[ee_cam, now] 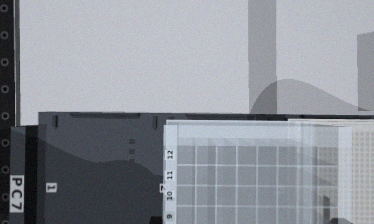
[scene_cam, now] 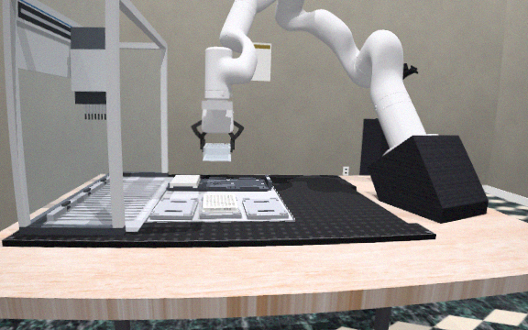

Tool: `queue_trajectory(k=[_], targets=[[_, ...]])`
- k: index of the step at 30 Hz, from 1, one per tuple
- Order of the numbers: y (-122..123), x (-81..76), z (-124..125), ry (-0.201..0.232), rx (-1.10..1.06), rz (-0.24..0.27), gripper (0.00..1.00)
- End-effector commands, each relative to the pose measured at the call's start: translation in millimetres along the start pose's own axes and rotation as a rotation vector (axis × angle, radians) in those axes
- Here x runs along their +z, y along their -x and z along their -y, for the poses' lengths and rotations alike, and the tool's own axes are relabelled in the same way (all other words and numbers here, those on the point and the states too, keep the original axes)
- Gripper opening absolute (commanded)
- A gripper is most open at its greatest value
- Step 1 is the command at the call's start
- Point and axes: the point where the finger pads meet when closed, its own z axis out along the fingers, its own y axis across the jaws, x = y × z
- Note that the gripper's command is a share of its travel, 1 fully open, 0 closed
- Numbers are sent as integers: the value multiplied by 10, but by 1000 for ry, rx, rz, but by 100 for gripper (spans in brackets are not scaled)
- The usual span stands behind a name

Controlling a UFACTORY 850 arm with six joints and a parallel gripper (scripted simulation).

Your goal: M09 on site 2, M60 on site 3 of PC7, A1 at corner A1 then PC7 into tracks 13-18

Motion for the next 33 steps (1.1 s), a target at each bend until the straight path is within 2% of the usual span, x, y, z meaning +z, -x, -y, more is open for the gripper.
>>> queue_trajectory(k=[1,33], targets=[[0,47,-8,2,1,0,0],[0,514,-9,2,0,0,0]])
